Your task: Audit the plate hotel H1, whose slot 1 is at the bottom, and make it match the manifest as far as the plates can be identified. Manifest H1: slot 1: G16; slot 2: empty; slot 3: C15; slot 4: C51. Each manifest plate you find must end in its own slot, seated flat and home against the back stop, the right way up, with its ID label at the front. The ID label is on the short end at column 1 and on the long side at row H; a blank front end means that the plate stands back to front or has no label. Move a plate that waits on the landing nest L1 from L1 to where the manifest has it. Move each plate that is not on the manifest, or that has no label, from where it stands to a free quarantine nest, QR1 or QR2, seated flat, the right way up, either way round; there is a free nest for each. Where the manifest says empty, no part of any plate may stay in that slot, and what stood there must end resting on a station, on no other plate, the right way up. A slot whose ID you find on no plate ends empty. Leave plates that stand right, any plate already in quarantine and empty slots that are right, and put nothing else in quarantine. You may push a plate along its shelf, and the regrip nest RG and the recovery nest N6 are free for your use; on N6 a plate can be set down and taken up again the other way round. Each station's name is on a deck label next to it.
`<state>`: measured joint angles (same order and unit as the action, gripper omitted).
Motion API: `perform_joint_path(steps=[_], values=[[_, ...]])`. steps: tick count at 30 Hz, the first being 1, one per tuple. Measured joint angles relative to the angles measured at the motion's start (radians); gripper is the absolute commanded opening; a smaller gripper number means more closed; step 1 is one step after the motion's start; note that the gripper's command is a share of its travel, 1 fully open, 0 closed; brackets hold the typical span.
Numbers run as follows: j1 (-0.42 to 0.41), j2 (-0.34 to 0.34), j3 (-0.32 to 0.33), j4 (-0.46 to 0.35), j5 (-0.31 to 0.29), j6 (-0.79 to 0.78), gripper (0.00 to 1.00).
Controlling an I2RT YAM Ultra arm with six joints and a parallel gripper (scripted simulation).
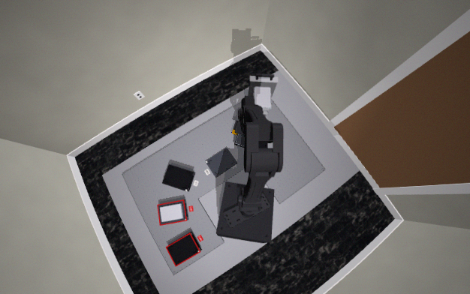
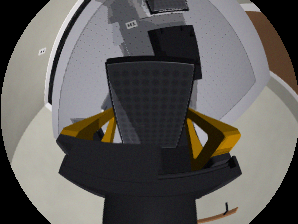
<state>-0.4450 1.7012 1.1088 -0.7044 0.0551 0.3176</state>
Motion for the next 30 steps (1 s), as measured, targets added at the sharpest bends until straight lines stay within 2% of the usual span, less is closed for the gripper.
perform_joint_path(steps=[17, 30], values=[[-0.148, 0.048, 0.079, -0.029, -0.039, -0.364, 0.86], [-0.244, 0.097, 0.154, -0.055, -0.066, -0.489, 0.86]])
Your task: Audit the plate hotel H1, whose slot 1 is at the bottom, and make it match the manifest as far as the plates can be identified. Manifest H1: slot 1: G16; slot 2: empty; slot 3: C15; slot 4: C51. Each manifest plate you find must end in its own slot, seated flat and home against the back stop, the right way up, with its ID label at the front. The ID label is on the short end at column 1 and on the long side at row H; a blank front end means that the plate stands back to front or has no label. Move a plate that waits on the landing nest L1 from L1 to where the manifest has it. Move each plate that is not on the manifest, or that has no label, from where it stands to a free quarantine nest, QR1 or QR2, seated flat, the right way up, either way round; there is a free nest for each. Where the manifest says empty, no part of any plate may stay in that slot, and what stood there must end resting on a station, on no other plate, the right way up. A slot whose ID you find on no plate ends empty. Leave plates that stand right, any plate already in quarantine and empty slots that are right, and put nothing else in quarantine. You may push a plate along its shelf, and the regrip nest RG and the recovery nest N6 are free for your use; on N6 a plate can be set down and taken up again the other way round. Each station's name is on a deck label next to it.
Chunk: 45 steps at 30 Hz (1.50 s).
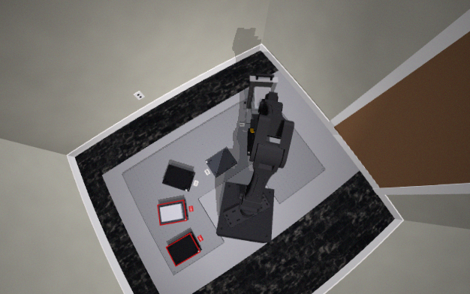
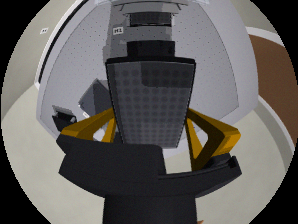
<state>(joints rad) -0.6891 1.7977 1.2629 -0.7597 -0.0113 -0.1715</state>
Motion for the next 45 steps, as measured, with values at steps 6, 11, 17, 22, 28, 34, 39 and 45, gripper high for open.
perform_joint_path(steps=[6, 11, 17, 22, 28, 34, 39, 45], values=[[-0.008, 0.019, 0.006, 0.016, -0.005, -0.021, 0.86], [-0.008, 0.042, -0.002, 0.035, -0.006, -0.025, 0.86], [-0.007, 0.083, -0.013, 0.078, -0.006, -0.026, 0.86], [-0.006, 0.118, -0.017, 0.117, -0.006, -0.026, 0.86], [-0.006, 0.145, -0.019, 0.156, -0.007, -0.025, 0.86], [-0.005, 0.19, -0.026, 0.201, -0.007, -0.024, 0.86], [-0.004, 0.228, -0.026, 0.238, -0.007, -0.024, 0.86], [-0.003, 0.257, -0.026, 0.274, -0.007, -0.023, 0.86]])
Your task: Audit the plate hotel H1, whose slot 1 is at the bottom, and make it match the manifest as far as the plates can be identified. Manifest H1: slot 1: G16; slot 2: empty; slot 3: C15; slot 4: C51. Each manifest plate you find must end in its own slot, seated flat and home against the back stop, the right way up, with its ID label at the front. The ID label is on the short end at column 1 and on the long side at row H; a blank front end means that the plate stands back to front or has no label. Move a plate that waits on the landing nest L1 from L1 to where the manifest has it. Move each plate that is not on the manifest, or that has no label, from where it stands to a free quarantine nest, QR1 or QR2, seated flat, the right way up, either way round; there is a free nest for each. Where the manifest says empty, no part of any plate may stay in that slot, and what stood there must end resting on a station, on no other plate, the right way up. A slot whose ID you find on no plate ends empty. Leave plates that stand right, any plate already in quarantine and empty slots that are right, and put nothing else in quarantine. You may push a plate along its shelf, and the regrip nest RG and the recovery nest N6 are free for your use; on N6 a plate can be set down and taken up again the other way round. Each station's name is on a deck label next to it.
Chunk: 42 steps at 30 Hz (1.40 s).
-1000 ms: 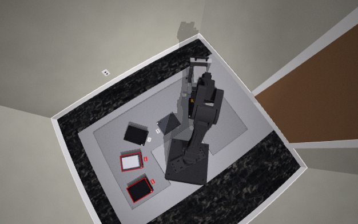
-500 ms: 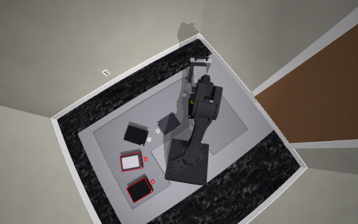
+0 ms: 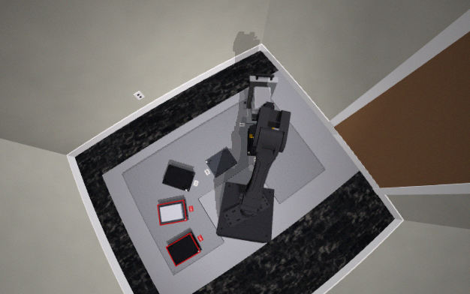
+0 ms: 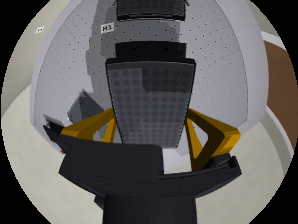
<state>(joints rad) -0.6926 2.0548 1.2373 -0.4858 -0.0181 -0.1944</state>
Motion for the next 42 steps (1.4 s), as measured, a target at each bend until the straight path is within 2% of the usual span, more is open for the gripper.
perform_joint_path(steps=[5, 42], values=[[0.0, 0.033, -0.001, 0.029, 0.0, 0.0, 0.86], [0.0, 0.044, -0.01, 0.063, 0.0, 0.001, 0.86]])
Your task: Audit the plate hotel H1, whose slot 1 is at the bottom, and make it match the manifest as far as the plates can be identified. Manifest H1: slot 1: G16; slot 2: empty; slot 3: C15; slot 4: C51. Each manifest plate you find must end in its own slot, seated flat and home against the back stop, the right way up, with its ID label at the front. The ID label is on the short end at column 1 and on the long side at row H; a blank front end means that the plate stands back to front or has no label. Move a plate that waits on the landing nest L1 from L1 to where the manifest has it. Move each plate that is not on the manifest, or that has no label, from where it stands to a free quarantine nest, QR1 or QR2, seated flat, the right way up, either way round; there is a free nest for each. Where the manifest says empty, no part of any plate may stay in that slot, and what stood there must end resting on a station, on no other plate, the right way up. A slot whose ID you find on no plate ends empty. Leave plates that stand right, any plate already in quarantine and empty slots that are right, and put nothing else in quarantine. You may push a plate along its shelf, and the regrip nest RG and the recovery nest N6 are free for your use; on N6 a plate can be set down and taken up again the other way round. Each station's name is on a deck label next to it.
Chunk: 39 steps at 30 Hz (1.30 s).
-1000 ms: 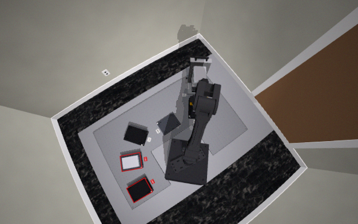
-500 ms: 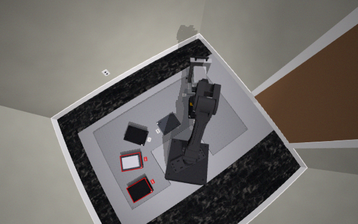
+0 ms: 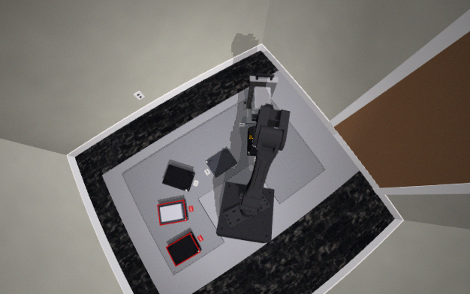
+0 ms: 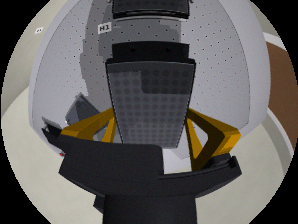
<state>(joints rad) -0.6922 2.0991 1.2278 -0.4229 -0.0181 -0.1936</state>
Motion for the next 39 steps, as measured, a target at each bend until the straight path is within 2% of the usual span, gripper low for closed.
perform_joint_path(steps=[39], values=[[0.001, 0.072, 0.01, 0.061, 0.0, 0.001, 0.86]])
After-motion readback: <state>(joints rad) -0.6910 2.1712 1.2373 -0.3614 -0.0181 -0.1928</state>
